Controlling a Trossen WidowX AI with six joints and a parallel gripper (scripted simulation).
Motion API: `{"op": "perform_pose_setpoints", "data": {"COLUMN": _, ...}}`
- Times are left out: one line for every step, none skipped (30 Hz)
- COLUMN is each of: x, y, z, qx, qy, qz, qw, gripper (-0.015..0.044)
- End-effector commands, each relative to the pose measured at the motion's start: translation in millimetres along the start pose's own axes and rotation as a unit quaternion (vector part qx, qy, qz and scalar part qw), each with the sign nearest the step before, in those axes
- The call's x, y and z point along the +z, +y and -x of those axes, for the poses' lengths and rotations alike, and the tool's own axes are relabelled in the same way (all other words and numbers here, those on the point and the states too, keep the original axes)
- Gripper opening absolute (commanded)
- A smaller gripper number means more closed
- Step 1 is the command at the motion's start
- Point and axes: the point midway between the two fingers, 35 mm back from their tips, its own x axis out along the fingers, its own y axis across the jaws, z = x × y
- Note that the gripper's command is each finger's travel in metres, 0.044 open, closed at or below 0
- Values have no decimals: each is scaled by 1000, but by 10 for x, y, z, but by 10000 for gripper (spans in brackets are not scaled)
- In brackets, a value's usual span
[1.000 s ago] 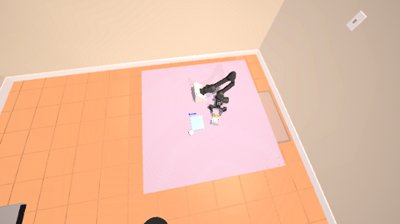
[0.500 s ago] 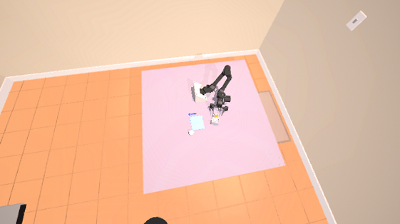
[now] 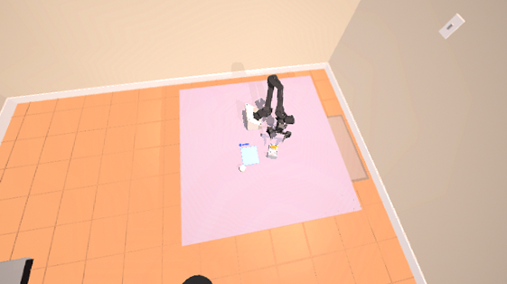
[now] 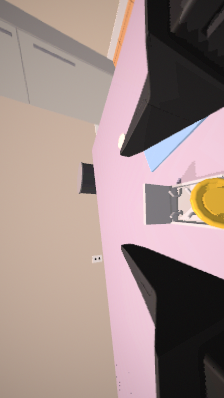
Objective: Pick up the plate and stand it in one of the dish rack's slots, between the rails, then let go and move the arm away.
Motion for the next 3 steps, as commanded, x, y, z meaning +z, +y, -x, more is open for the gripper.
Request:
{"op": "perform_pose_setpoints", "data": {"x": 38, "y": -11, "z": -46, "qx": -11, "qy": 10, "qz": 31, "qw": 999, "gripper": 400}}
{"op": "perform_pose_setpoints", "data": {"x": 36, "y": -23, "z": -68, "qx": -18, "qy": 15, "qz": 46, "qw": 999, "gripper": 400}}
{"op": "perform_pose_setpoints", "data": {"x": 35, "y": -36, "z": -91, "qx": -25, "qy": 20, "qz": 61, "qw": 998, "gripper": 400}}
